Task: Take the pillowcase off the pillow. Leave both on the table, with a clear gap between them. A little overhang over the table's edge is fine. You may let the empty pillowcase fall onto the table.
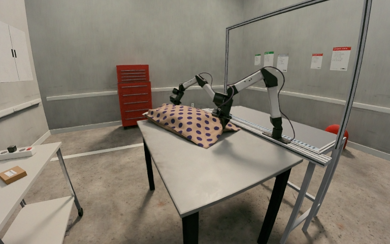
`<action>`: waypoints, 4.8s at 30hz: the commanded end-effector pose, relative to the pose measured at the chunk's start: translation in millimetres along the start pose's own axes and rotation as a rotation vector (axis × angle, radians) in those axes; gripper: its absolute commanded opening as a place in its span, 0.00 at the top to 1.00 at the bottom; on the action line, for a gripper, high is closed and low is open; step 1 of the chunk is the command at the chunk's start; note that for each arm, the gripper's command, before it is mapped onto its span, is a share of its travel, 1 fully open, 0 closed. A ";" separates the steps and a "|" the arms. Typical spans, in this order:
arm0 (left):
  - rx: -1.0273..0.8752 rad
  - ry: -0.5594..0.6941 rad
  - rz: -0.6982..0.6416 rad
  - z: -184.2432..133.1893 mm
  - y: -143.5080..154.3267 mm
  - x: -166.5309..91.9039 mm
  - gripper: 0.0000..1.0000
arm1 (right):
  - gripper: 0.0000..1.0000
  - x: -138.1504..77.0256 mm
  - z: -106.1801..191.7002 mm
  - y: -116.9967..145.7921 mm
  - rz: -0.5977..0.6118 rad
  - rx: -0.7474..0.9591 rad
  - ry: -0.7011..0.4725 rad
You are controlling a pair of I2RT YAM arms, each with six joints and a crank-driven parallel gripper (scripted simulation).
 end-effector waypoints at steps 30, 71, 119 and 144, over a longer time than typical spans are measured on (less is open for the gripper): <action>-0.021 0.043 -0.036 -3.5 -25.3 -46.7 0.99 | 0.99 -11.2 20.3 0.5 -0.036 -0.045 -0.027; -0.011 0.004 -0.024 -0.5 -46.3 -101.3 0.99 | 0.99 -11.2 20.3 0.5 -0.036 -0.045 -0.027; 0.105 0.397 -0.326 -37.8 -105.4 -178.9 0.99 | 0.99 -11.2 20.3 0.5 -0.035 -0.045 -0.027; 0.220 0.652 -0.674 -48.9 -152.5 -271.0 0.99 | 0.99 -11.7 19.8 -0.1 -0.037 -0.044 -0.027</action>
Point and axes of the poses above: on each arm, the point where the finger pads meet when closed, its own x axis out along the fingers, its own z axis across the jaws, y = z × x, the point moved 3 cm from there along -x, back along the fingers, and after that the axes turned 8 degrees about x, right-handed, at the moved point
